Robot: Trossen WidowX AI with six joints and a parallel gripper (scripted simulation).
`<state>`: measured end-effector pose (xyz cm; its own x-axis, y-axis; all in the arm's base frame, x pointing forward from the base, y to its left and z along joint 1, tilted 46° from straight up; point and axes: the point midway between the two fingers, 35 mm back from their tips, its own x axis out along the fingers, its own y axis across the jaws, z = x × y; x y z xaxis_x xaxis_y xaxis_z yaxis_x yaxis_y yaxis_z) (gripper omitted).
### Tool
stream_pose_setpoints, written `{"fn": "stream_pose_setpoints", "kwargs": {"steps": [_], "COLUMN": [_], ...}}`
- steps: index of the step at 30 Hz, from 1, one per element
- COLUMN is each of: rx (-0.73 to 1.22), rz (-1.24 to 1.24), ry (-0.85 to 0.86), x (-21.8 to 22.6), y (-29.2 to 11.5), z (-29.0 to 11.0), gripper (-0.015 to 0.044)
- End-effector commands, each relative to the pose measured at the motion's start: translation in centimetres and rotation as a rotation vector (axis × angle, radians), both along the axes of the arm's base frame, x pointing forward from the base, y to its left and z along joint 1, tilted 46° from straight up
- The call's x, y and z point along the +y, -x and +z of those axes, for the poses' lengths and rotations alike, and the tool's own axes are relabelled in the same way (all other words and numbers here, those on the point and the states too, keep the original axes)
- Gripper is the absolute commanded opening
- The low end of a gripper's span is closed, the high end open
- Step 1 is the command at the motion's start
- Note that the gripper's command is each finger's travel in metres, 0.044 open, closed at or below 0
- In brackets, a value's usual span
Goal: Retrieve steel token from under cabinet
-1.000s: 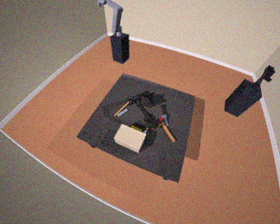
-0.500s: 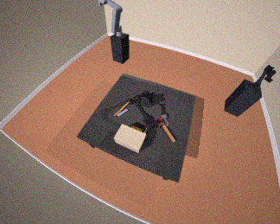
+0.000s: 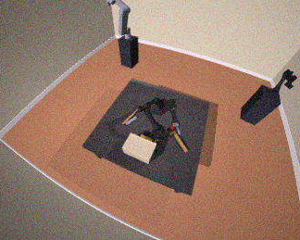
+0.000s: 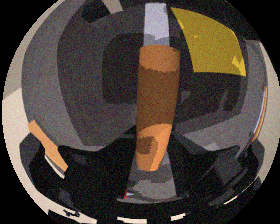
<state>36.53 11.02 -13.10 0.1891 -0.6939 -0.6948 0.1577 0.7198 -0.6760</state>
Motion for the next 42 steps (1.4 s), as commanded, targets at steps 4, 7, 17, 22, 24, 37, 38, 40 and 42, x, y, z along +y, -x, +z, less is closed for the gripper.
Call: {"fn": "stream_pose_setpoints", "kwargs": {"steps": [4, 7, 17, 22, 24, 37, 38, 40, 42], "rx": [-0.001, -0.001, -0.002, -0.002, -0.002, -0.002, -0.002, -0.002, -0.002], "rz": [0.003, 0.003, 0.003, 0.003, 0.003, 0.003, 0.003, 0.003, 0.003], "ry": [-0.001, -0.001, -0.001, -0.001, -0.001, 0.000, 0.000, 0.000, 0.000], "x": [0.1, 0.1, 0.2, 0.2, 0.2, -0.7, -0.8, -0.9, -1.0], "y": [-0.9, -1.2, -2.2, -2.7, -2.9, -2.8, -2.8, -2.8, -2.8], "z": [0.1, 0.2, 0.5, 0.6, 0.7, 1.3, 1.4, 1.5, 1.6], "gripper": [0.0000, 0.0000, 0.0000, 0.0000, 0.0000, 0.0000, 0.0000, 0.0000, 0.0000]}}
